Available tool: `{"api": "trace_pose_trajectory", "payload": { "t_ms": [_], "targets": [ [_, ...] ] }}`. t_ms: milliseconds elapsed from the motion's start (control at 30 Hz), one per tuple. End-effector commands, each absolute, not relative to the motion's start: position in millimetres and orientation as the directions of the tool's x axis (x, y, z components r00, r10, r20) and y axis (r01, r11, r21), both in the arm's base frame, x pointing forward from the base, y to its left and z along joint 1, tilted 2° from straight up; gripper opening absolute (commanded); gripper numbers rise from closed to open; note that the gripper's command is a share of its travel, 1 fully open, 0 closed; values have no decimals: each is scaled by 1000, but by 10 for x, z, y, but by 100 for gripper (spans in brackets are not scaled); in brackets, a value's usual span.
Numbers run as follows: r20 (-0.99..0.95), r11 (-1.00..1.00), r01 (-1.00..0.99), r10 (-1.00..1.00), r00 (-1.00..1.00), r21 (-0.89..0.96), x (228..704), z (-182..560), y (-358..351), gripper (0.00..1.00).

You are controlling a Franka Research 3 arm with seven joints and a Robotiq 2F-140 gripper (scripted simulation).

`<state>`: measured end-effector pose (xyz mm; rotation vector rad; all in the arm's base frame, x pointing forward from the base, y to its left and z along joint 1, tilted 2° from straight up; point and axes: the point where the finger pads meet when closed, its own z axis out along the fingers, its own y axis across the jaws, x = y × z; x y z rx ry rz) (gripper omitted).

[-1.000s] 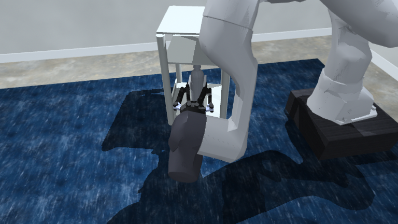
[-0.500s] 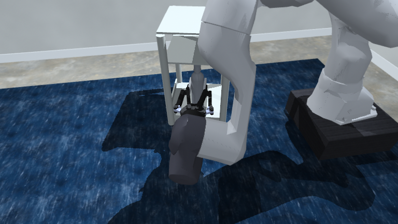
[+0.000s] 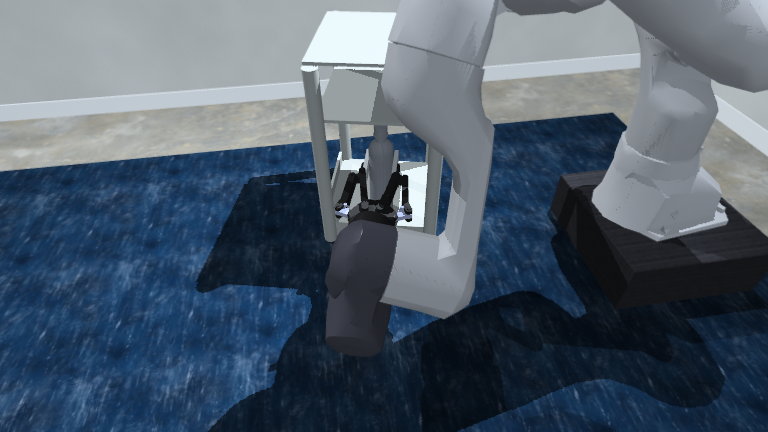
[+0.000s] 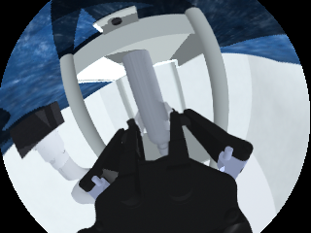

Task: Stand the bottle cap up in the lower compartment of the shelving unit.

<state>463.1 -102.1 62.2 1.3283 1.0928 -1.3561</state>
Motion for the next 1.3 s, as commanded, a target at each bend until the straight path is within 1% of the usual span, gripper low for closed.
{"api": "trace_pose_trajectory", "payload": {
  "t_ms": [0, 433, 467, 600, 633, 700, 733, 800, 833, 900, 933, 1267],
  "targets": [
    [-1000, -182, 983, -28, 9, 14, 4652, 624, -1017, 0],
    [-1000, -182, 983, -28, 9, 14, 4652, 624, -1017, 0],
    [-1000, -182, 983, -28, 9, 14, 4652, 624, -1017, 8],
    [-1000, -182, 983, -28, 9, 14, 4652, 624, -1017, 8],
    [-1000, -182, 983, -28, 9, 14, 4652, 624, -1017, 16],
    [-1000, -182, 983, -28, 9, 14, 4652, 624, -1017, 16],
    [-1000, -182, 983, -28, 9, 14, 4652, 624, -1017, 24],
    [-1000, -182, 983, -28, 9, 14, 4652, 624, -1017, 24],
    [-1000, -182, 983, -28, 9, 14, 4652, 624, -1017, 32],
    [-1000, -182, 983, -28, 9, 14, 4652, 624, -1017, 32],
    [-1000, -182, 983, -28, 9, 14, 4652, 624, -1017, 39],
    [-1000, -182, 983, -28, 9, 14, 4652, 624, -1017, 39]
  ]
}}
